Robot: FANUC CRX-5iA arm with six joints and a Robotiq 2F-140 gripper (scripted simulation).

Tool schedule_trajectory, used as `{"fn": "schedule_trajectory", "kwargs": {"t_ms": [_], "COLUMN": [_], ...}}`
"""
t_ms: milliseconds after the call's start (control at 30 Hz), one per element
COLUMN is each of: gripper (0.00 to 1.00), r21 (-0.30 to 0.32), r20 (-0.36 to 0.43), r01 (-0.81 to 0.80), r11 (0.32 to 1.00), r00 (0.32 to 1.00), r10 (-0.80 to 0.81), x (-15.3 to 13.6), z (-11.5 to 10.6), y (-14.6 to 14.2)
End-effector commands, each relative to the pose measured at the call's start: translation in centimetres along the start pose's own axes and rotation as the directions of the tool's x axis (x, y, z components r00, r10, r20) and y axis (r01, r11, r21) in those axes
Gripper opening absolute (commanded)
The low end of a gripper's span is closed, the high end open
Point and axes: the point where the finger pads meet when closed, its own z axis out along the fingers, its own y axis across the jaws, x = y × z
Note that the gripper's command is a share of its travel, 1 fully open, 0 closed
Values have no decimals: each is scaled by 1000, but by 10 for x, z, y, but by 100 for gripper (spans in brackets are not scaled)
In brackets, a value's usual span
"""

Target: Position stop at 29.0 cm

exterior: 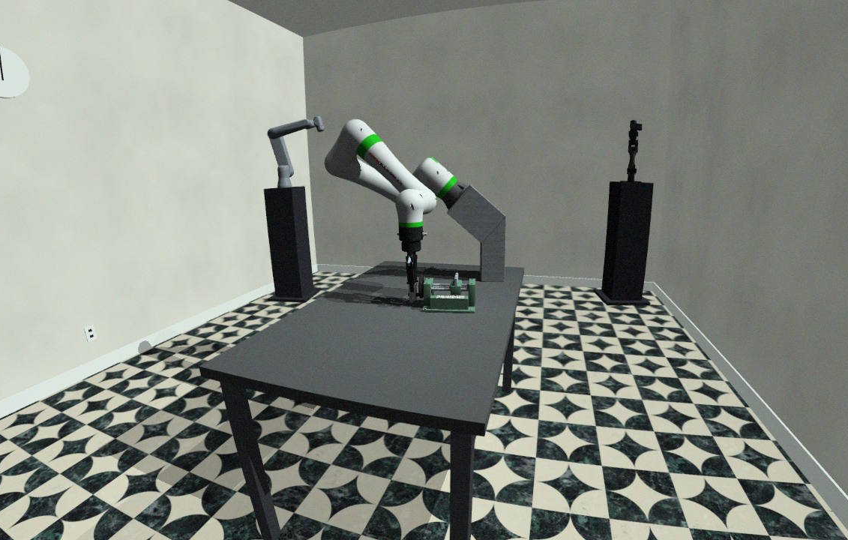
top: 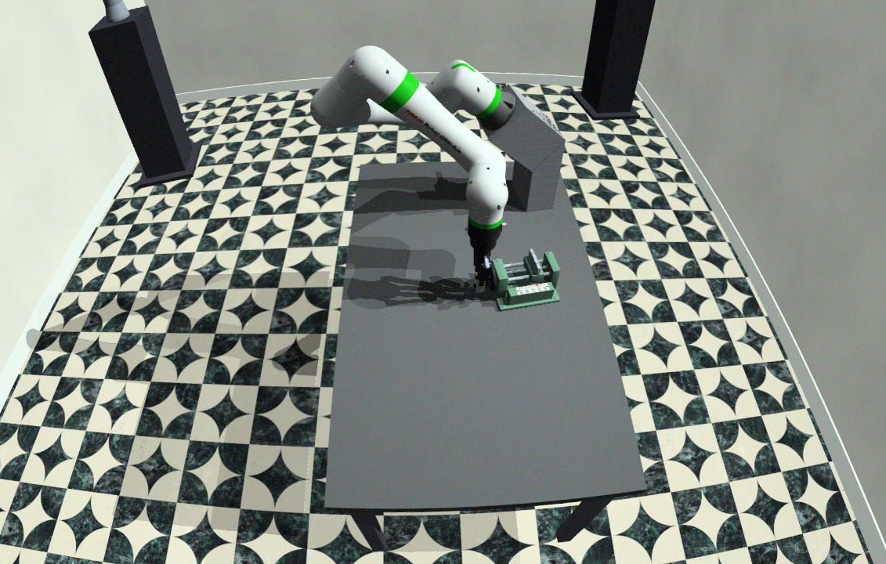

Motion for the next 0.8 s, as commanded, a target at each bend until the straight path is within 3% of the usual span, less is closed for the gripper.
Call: {"fn": "schedule_trajectory", "kwargs": {"t_ms": [0, 767], "gripper": [4, 4], "r21": [1, 1], "r20": [0, 0], "r01": [0, 0], "r11": [1000, 1000], "r00": [1000, 1000], "r10": [0, 0], "x": [0, 0], "z": [0, -3], "y": [-1, -9]}}
